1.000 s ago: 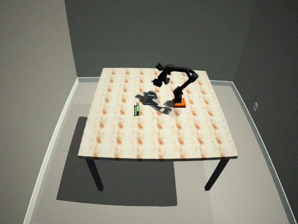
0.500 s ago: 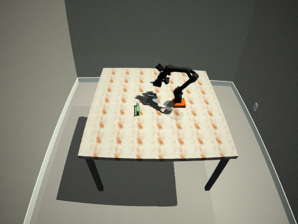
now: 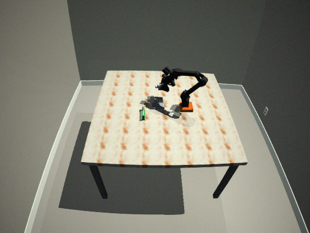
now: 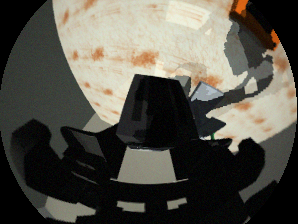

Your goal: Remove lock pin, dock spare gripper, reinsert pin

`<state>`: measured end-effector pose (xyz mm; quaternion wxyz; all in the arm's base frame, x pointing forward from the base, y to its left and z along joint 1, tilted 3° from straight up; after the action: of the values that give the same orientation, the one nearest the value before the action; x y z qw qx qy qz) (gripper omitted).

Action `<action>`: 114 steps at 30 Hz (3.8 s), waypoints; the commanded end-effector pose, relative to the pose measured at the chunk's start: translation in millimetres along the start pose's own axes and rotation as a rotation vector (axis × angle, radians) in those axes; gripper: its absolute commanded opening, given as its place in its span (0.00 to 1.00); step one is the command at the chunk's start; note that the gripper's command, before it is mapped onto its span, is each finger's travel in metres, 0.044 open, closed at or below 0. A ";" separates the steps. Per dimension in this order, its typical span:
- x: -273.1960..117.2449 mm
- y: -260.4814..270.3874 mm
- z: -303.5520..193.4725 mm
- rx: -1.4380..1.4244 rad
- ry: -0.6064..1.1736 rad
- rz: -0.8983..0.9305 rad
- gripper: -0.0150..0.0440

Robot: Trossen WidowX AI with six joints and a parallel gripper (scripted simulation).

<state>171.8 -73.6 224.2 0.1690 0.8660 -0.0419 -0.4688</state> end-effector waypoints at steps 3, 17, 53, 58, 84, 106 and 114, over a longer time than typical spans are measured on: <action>-3.6 -4.6 -3.2 -0.179 0.043 0.016 0.25; -7.6 -16.8 -8.2 -0.583 0.117 0.041 0.25; -19.7 -46.6 -16.2 -1.592 0.282 0.230 0.25; -21.6 -50.7 -16.9 -1.728 0.299 0.272 0.25; -32.1 -70.9 -18.3 -2.407 0.347 0.565 0.25; -39.1 -82.9 -17.7 -2.803 0.320 0.826 0.25; -31.1 -85.5 -16.0 -2.804 0.313 0.827 0.25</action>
<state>159.0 18.0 230.7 0.9732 -0.0323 0.2212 0.0547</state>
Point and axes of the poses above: the point midway between the two fingers, 35 mm back from their tips, its own x axis out along the fingers, its own y axis across the jaws, z = x × y, the point moved 9 cm from there along -x, back along the fingers, and after that the axes turned 1 degree about -x, right-handed, at the moved point
